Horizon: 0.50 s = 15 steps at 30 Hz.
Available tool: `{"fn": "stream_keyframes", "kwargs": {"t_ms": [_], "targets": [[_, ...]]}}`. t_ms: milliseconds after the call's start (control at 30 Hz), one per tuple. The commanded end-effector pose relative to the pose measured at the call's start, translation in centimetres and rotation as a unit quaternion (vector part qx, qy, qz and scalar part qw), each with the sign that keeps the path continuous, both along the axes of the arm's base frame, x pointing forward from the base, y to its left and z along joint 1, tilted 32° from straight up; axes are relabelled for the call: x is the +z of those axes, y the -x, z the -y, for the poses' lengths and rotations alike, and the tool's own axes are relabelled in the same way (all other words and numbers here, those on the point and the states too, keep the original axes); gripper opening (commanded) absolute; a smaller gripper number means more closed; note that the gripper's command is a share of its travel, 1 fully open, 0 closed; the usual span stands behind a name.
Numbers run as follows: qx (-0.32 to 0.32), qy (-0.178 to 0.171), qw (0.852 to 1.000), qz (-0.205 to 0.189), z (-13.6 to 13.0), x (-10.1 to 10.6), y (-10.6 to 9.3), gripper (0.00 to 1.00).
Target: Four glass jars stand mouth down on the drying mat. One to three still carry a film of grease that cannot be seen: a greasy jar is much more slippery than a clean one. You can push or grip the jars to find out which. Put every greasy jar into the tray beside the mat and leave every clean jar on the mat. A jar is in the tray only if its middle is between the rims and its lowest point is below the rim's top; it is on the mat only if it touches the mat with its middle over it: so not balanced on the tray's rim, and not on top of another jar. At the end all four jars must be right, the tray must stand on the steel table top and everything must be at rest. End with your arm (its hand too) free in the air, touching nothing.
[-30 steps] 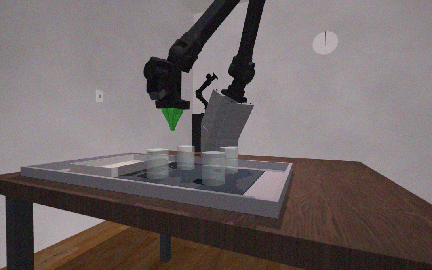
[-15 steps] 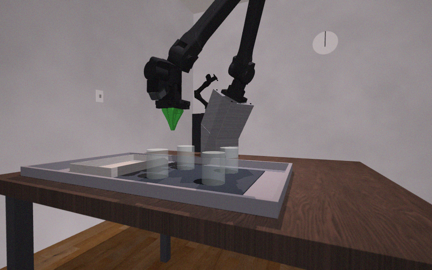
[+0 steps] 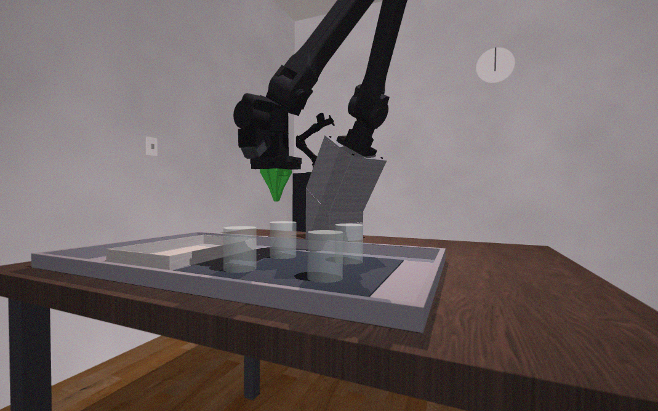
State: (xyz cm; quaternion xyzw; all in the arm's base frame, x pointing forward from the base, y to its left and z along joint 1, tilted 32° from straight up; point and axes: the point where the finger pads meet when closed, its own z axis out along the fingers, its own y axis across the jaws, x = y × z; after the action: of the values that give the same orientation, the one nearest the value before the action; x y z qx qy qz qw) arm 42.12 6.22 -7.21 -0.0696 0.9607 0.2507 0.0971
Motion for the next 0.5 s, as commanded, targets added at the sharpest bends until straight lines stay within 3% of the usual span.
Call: {"fn": "stream_keyframes", "kwargs": {"t_ms": [0, 133, 467], "targets": [[-0.001, -0.001, 1.000, 0.014, -2.9, 2.3, 0.3, 0.00], [-0.001, -0.001, 1.000, 0.014, -4.3, 3.0, 0.8, 0.00], [-0.001, -0.001, 1.000, 0.014, -11.3, 6.5, 3.4, 0.00]]}}
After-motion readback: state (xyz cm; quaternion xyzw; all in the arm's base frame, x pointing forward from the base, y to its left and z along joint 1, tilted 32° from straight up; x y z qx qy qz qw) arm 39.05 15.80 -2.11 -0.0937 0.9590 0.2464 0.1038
